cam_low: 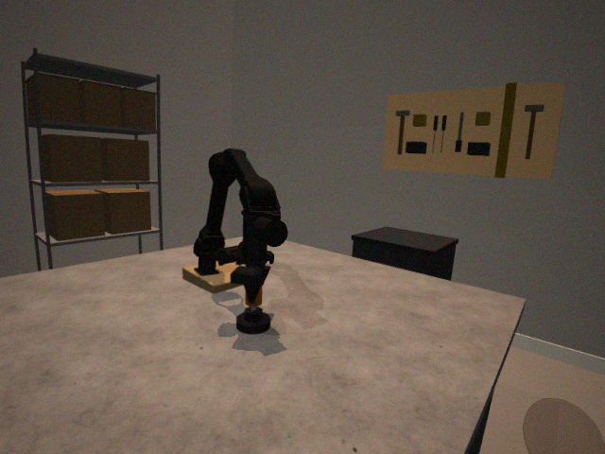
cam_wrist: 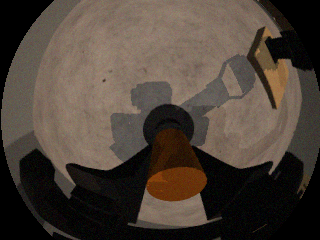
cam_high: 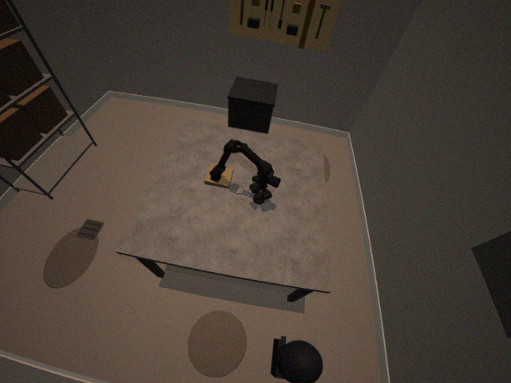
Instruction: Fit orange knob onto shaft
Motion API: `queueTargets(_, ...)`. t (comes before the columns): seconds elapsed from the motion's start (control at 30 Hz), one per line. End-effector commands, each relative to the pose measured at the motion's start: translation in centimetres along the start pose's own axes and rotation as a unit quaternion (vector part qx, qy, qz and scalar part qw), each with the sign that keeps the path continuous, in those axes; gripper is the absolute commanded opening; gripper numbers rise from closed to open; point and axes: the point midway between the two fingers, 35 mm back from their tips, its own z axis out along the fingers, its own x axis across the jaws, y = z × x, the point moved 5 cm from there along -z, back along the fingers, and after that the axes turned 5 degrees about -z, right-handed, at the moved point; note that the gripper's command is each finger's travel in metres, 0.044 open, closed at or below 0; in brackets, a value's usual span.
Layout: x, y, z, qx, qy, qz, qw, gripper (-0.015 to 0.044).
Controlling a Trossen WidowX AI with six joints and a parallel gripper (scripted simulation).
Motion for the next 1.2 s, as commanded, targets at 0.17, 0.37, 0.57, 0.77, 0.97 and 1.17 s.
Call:
queueTargets(0.17, -0.01, -0.05, 0.07, 0.001, 0.000, 0.003, 1.000, 0.0000)
queueTargets(0.37, 0.05, -0.09, 0.18, 0.001, 0.000, 0.003, 1.000, 0.0000)
queueTargets(0.57, 0.07, -0.09, -0.08, 0.001, 0.000, 0.003, 1.000, 0.0000)
queueTargets(0.77, 0.10, -0.09, -0.42, 0.001, 0.000, 0.015, 1.000, 0.0000)
queueTargets(0.97, 0.17, -0.10, -0.35, 0.001, 0.000, 0.107, 0.994, 0.0000)
queueTargets(1.17, 0.05, -0.03, -0.05, 0.001, 0.000, 0.107, 0.994, 0.0000)
